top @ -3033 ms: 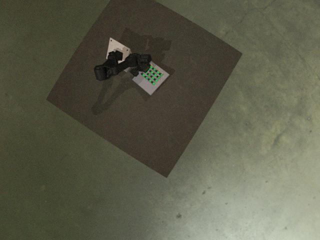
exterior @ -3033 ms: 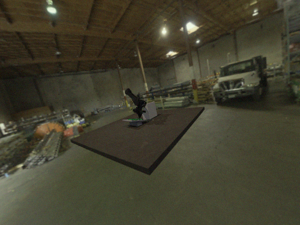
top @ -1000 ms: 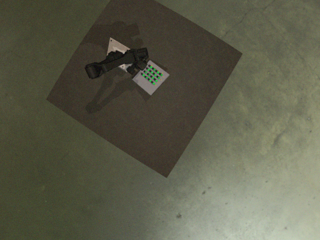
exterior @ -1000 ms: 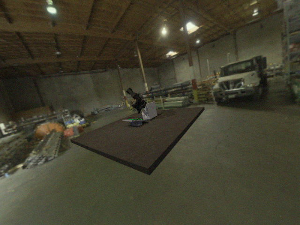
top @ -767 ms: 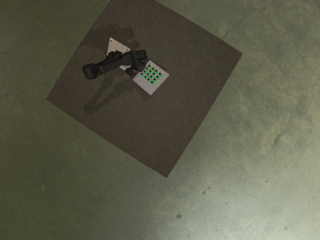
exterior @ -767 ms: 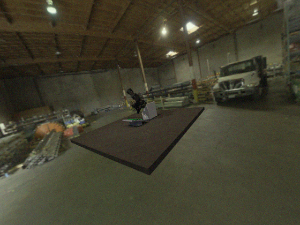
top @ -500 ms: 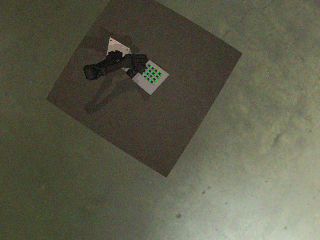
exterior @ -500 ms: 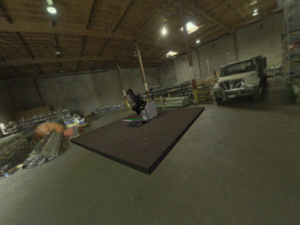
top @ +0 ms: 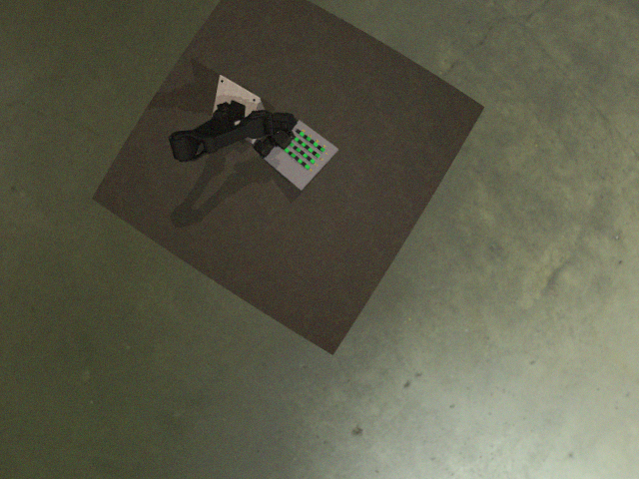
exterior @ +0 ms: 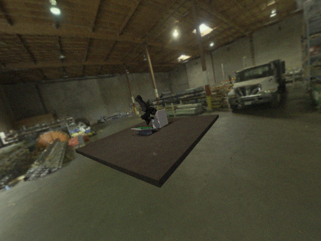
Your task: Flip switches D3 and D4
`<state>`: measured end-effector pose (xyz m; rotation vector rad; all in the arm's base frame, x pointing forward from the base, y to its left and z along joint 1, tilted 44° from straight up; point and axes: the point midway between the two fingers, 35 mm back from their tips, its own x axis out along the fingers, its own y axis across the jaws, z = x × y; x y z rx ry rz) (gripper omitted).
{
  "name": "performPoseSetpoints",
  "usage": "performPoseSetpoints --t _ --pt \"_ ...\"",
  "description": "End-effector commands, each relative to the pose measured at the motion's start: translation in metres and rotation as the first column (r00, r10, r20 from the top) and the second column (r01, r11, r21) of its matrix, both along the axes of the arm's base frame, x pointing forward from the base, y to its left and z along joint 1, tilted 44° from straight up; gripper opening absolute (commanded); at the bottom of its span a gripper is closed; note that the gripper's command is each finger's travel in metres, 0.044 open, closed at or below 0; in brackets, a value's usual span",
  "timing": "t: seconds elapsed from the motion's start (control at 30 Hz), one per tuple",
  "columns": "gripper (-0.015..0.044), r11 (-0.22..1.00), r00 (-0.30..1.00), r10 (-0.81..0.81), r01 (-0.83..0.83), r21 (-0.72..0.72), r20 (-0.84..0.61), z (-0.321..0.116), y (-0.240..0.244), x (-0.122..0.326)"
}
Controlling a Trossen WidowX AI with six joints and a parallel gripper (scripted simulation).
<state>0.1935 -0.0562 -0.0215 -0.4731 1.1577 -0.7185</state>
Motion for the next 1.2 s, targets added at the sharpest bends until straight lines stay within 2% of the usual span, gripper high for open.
performPoseSetpoints --t 0.0,1.17 --pt "0.0000 1.000 1.000 0.000 0.000 -0.008 -0.010 -0.0033 -0.0046 -0.0023" --pt "0.0000 1.000 1.000 0.000 0.000 -0.008 -0.010 -0.0112 -0.0134 -0.0001"
